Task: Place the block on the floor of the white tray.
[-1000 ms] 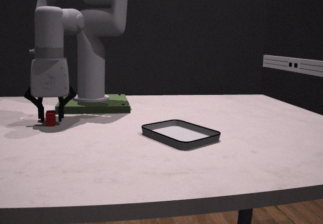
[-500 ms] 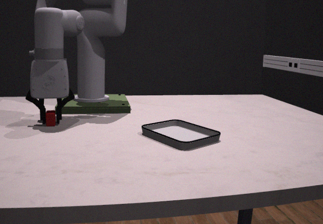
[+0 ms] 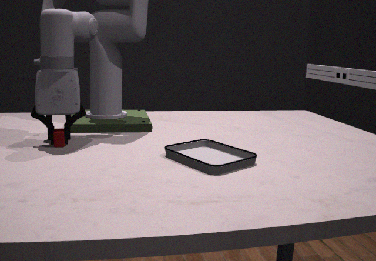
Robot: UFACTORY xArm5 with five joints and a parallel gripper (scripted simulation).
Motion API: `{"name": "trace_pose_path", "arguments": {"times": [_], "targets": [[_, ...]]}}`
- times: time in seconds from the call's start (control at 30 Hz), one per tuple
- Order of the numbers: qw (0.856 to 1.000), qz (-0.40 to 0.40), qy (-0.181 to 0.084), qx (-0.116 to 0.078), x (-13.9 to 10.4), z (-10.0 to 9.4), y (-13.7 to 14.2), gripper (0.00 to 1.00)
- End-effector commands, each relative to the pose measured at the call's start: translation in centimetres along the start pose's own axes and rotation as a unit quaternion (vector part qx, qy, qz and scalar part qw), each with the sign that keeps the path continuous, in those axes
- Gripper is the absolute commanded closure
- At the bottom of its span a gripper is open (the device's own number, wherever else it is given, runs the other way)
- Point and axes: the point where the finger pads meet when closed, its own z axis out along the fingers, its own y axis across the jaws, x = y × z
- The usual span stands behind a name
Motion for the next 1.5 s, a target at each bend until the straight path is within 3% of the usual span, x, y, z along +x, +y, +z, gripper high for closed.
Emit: {"name": "trace_pose_path", "arguments": {"times": [0.0,0.83,1.47], "targets": [[1.000,0.000,-0.001,0.001,-0.1,0.0,0.0,1.00],[1.000,0.000,-0.001,0.001,-0.1,-0.4,0.0,1.00],[1.000,0.000,-0.001,0.001,-0.1,-4.7,-0.1,1.00]]}}
